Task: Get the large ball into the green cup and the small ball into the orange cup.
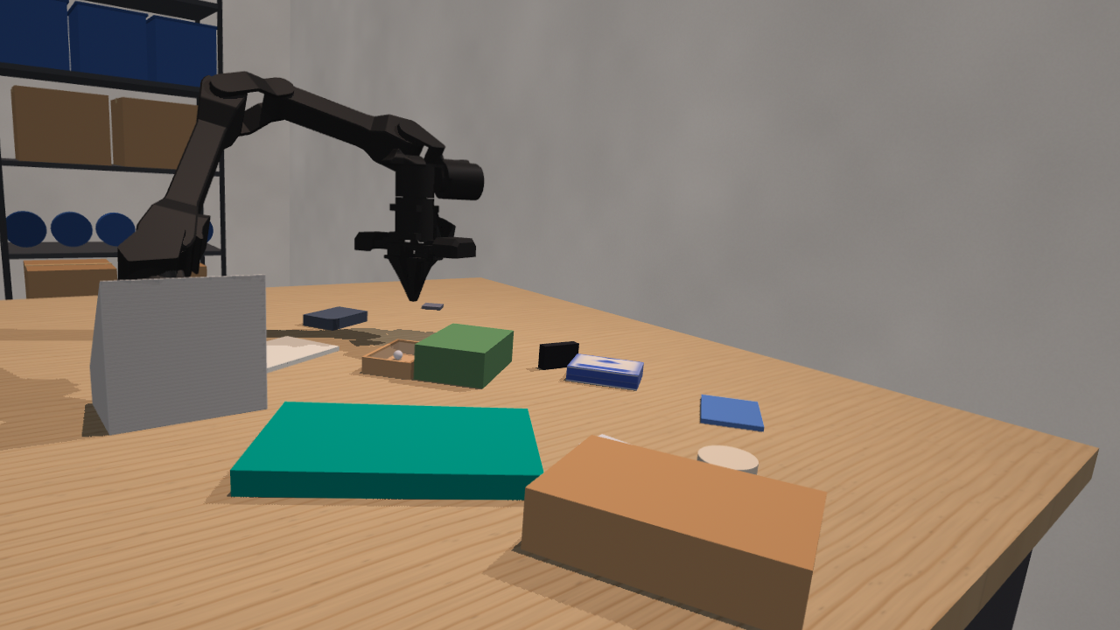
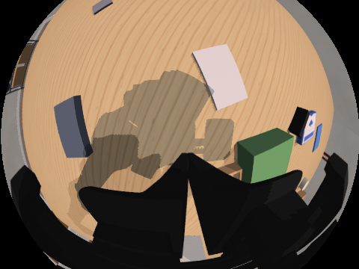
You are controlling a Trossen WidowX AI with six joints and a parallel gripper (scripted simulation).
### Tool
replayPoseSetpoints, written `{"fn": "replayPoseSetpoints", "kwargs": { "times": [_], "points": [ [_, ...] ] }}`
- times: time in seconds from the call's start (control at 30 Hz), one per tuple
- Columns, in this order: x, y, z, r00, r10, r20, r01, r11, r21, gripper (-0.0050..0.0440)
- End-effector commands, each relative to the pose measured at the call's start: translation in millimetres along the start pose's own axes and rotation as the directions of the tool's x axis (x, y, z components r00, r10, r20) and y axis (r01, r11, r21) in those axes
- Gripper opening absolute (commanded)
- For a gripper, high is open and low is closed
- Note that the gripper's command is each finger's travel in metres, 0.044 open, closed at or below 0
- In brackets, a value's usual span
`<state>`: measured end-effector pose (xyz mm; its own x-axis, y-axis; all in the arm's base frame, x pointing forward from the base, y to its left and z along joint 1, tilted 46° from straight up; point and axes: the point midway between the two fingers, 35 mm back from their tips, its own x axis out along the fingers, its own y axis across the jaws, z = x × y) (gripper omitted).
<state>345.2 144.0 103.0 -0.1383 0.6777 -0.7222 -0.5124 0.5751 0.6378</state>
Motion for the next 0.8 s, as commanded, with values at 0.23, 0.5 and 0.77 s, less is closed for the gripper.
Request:
{"fn": "replayPoseSetpoints", "kwargs": {
  "times": [0.23, 0.5, 0.77],
  "points": [
    [4.4, -50.0, -25.9, 0.999, 0.042, 0.021, -0.036, 0.972, -0.232, 0.0000],
    [16.2, -50.2, -25.1, 0.999, 0.041, 0.021, -0.035, 0.972, -0.232, 0.0000],
    [44.2, -49.2, -24.3, 0.999, 0.040, 0.021, -0.035, 0.972, -0.232, 0.0000]
  ]
}}
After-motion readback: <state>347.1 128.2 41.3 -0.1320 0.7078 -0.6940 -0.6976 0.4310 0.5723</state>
